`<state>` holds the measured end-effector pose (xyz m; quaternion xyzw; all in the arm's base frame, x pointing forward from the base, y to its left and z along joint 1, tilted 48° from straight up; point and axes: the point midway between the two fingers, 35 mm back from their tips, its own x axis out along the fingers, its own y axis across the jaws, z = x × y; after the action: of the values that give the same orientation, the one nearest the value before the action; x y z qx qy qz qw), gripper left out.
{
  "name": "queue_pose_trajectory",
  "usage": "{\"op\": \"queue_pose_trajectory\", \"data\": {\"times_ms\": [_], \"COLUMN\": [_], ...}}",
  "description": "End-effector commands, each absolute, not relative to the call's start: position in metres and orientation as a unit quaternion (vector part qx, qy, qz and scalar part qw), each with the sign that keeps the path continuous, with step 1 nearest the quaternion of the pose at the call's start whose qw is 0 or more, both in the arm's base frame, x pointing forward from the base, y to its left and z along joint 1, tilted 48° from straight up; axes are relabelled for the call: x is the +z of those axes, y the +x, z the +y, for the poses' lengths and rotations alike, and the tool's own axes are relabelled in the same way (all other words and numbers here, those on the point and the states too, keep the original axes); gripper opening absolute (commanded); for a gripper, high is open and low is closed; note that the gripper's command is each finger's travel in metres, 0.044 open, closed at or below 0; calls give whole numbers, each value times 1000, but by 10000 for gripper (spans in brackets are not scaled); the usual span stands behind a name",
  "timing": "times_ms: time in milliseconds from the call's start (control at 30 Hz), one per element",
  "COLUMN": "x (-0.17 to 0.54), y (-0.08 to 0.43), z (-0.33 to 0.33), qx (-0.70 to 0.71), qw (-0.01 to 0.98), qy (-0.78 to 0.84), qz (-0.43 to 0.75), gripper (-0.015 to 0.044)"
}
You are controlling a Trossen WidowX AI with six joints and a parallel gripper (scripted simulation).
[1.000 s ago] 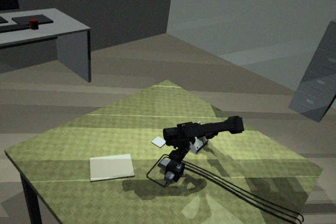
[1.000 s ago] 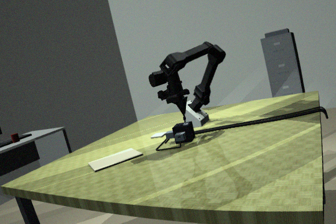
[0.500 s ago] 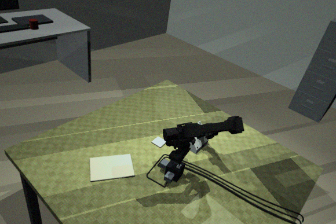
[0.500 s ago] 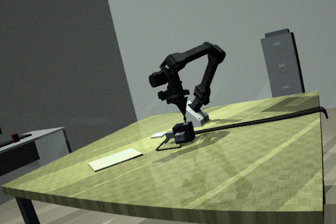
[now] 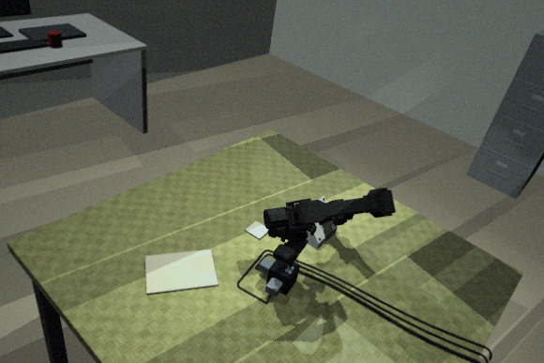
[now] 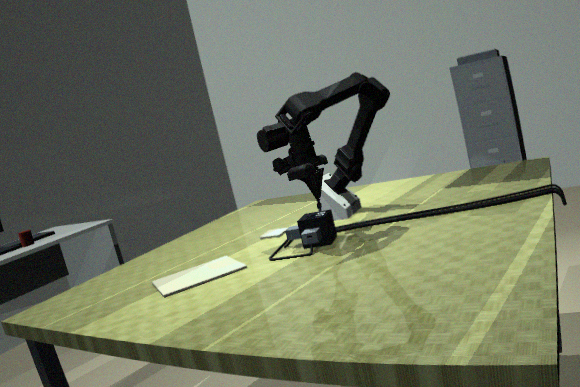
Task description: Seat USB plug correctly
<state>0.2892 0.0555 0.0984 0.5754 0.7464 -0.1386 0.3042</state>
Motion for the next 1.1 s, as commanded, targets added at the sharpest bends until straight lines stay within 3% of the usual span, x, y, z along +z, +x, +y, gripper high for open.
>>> {"op": "queue_pose_trajectory", "data": {"times_ms": [0,1067], "x": [98,96], "y": [289,289], "z": [56,59], "qx": [-138,-138], "qw": [303,303], "qy": [577,577], "qz": [746,746], "gripper": [0,0]}}
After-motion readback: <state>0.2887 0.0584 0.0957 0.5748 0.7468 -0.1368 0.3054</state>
